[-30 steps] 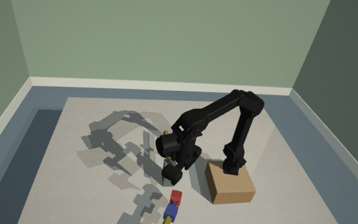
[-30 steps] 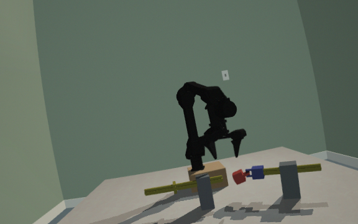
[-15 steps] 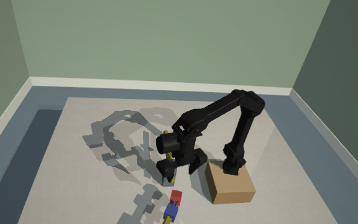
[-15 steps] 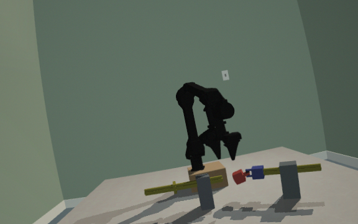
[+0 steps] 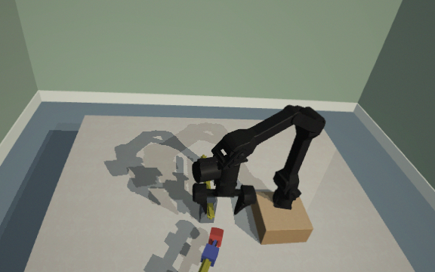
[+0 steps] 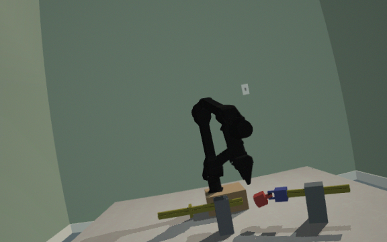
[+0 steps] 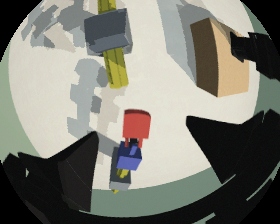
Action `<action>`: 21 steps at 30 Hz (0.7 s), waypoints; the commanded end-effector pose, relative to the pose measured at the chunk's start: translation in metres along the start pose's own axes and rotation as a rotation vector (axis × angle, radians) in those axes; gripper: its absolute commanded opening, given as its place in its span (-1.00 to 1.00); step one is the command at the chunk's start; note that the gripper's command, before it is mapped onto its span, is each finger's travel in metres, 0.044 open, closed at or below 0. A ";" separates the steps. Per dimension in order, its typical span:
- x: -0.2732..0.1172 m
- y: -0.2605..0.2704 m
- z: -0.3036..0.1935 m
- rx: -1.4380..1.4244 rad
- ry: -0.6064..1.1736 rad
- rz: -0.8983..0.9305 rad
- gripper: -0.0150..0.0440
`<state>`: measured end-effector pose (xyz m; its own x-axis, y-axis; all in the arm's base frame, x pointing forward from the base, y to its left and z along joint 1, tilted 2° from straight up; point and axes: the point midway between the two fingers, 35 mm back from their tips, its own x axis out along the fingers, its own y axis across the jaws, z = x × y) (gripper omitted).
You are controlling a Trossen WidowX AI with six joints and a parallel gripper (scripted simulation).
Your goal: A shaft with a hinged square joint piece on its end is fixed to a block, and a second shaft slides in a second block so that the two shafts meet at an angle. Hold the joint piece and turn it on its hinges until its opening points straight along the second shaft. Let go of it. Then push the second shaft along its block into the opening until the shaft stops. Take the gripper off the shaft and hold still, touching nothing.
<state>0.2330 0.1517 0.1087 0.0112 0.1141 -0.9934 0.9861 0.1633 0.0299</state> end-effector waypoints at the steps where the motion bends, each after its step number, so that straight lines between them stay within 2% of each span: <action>1: 0.001 -0.002 0.001 0.116 0.013 0.001 1.00; 6: 0.003 -0.002 0.001 0.250 0.023 0.003 1.00; 11: 0.004 -0.002 0.001 0.255 0.023 0.003 1.00; 21: 0.051 -0.001 0.006 0.255 0.023 0.003 1.00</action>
<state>0.2366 0.1523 0.0732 0.0267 0.1402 -0.9898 0.9963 -0.0841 0.0149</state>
